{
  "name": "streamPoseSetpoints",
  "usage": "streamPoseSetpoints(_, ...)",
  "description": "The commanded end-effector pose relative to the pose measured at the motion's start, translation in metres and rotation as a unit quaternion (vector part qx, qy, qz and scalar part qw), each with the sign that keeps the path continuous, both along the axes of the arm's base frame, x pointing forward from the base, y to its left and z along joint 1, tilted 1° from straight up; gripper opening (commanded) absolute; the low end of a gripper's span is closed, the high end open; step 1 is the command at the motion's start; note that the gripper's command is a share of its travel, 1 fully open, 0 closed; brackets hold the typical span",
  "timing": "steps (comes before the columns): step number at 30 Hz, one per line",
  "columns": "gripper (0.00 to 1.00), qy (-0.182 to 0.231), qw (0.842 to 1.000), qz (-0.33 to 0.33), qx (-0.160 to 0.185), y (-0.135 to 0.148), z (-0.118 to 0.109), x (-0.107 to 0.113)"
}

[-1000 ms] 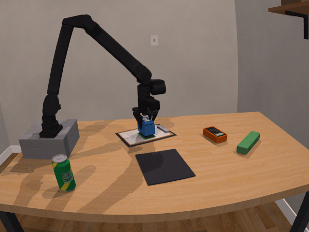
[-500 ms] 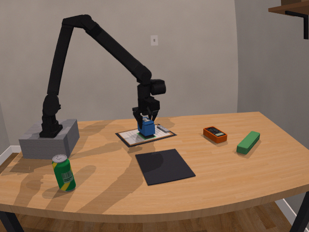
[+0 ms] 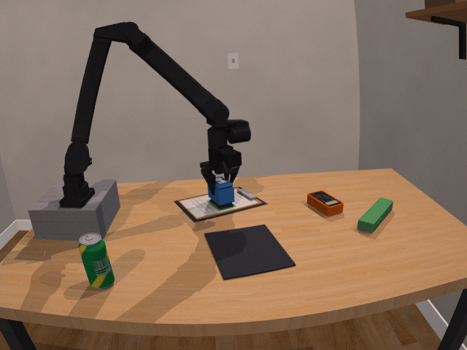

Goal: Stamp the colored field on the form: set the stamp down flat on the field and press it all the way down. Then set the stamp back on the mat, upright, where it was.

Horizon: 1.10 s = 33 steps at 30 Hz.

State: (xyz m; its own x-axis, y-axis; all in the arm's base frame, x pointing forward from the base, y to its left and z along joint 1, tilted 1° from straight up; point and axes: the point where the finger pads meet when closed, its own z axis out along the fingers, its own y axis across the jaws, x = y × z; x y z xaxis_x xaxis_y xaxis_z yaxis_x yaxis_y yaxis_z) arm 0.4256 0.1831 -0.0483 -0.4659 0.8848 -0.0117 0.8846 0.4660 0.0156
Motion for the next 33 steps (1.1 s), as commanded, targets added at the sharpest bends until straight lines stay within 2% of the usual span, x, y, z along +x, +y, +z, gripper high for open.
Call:
streamPoseSetpoints(1,0.33,-0.003,1.000,0.001,0.001,-0.0002,-0.0169,0.0097)
streamPoseSetpoints(33,0.33,0.002,1.000,0.001,-0.001,-0.0025,-0.0237,0.0046)
